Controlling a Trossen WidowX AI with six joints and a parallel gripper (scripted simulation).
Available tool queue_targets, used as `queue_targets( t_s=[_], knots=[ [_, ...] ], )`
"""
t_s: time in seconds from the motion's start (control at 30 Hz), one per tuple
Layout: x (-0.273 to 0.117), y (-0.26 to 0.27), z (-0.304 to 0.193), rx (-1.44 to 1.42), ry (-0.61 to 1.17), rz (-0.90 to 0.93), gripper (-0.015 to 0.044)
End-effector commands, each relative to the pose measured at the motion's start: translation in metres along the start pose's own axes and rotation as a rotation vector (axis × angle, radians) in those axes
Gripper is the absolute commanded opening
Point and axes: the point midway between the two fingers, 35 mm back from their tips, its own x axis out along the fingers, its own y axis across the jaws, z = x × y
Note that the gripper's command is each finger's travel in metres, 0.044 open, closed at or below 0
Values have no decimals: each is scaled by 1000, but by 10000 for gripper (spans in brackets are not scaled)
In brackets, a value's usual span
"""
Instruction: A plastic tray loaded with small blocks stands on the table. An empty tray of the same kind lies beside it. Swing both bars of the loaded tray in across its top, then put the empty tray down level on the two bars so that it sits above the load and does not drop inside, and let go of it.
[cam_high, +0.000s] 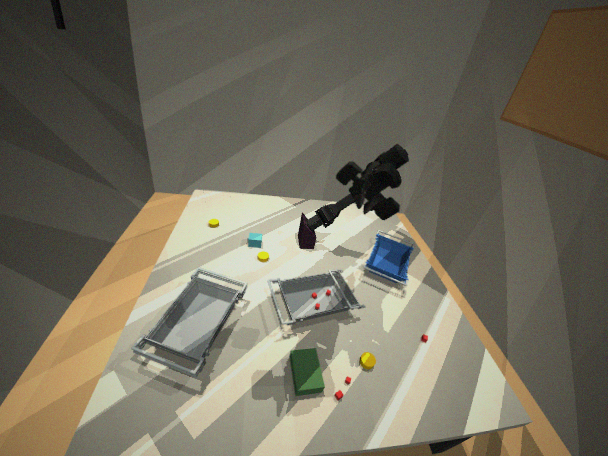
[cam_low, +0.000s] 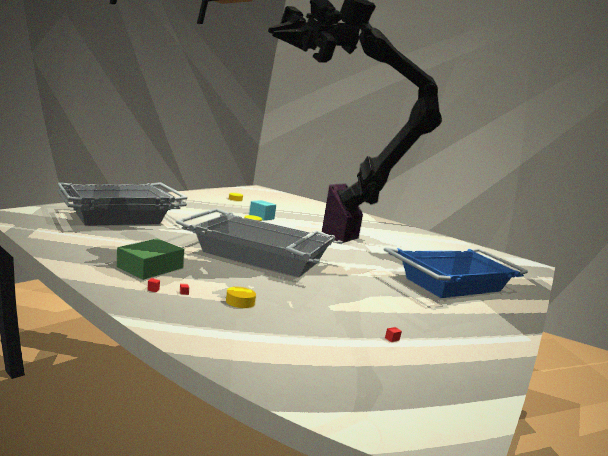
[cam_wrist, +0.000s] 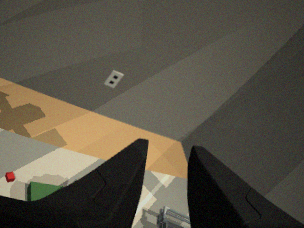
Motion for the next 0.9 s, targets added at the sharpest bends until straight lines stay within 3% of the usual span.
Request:
queue_targets(
  t_s=[0.0,0.33,0.67,0.87],
  knots=[
    [47,-6,-56,-53,204,56,84],
    [117,-7,-213,-162,689,317,84],
    [124,14,-370,-158,1071,722,84],
    [121,18,-389,-145,1111,783,84]
  ],
)
